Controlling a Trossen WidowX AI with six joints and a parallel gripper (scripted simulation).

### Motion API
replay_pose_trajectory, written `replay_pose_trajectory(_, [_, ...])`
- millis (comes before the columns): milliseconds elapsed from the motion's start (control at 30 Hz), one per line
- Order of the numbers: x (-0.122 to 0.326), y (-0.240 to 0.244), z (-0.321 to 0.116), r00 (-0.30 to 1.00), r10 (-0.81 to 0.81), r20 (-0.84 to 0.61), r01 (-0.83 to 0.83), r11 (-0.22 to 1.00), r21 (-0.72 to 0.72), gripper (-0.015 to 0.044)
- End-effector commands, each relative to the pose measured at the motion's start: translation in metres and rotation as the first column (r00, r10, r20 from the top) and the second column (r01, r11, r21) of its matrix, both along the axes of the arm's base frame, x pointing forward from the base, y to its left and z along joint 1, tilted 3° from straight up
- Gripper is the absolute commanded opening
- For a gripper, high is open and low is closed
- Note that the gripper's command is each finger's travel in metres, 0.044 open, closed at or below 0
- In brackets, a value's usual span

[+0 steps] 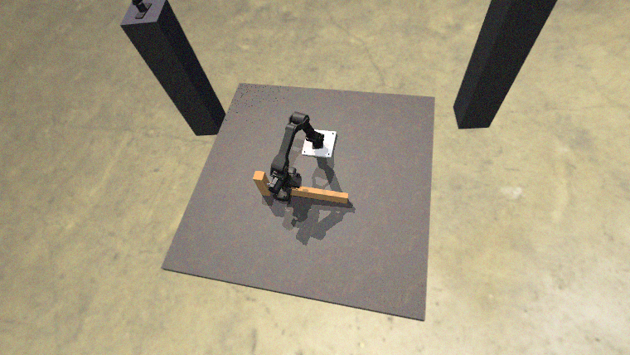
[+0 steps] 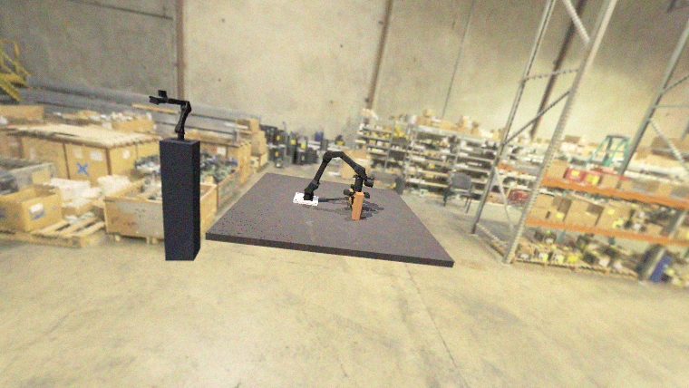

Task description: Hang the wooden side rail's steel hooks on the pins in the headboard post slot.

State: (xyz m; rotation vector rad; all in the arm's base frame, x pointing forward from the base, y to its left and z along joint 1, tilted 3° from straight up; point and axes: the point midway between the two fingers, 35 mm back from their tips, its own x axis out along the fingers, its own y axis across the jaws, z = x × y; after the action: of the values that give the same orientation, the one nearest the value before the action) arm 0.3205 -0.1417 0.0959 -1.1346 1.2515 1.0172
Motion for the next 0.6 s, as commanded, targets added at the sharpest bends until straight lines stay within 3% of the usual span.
replay_pose_trajectory(0, [0.0019, -0.0024, 0.0031, 1.000, 0.000, 0.008, 0.000, 1.000, -0.005, 0.0000])
replay_pose_trajectory(567, [0.0004, -0.0040, 0.0028, 1.000, 0.000, 0.008, 0.000, 1.000, -0.006, 0.0000])
